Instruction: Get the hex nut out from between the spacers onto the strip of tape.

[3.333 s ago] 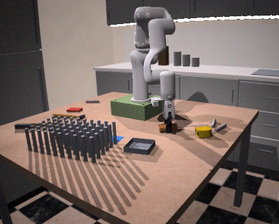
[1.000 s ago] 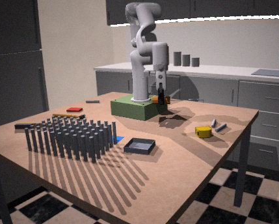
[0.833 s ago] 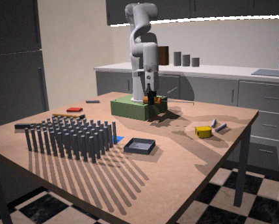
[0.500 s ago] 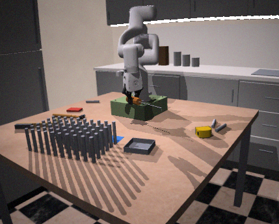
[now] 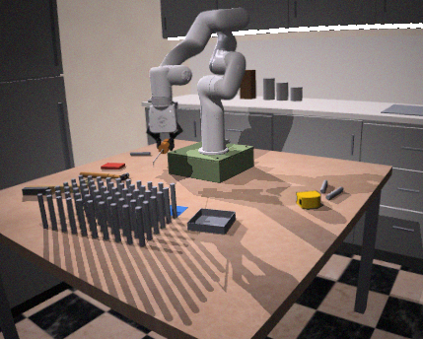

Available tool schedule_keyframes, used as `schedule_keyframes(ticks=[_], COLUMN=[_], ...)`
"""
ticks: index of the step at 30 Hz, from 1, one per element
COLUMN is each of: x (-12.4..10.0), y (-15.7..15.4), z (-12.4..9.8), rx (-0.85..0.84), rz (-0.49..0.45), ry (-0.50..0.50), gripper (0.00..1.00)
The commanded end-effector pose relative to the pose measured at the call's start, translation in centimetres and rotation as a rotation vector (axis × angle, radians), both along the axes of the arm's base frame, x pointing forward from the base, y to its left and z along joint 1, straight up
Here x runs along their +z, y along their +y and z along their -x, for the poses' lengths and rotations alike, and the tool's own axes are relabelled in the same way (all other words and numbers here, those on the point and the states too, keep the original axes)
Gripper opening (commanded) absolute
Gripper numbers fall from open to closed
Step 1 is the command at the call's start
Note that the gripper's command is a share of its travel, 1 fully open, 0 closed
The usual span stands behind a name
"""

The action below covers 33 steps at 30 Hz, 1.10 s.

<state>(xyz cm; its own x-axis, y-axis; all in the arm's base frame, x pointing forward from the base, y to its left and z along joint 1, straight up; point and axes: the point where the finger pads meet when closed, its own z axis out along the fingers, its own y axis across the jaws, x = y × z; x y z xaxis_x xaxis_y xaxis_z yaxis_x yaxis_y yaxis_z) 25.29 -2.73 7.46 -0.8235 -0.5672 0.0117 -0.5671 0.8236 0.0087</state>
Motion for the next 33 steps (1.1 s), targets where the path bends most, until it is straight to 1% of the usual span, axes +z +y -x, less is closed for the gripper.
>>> schedule_keyframes(ticks=[1, 4, 23, 28, 33], x=[0.6, 0.6, 0.5, 0.0, -0.9], y=[-6.6, -6.6, -6.6, -6.6, -6.6], z=[-2.4, -2.4, -2.4, -2.4, -2.4], rx=[-0.279, -0.300, -0.300, -0.301, -0.301], rz=[-0.004, -0.005, -0.005, -0.007, -0.007], ry=[-0.009, -0.010, -0.010, -0.010, -0.010], gripper=[0.00, 0.00, 0.00, 0.00, 0.00])
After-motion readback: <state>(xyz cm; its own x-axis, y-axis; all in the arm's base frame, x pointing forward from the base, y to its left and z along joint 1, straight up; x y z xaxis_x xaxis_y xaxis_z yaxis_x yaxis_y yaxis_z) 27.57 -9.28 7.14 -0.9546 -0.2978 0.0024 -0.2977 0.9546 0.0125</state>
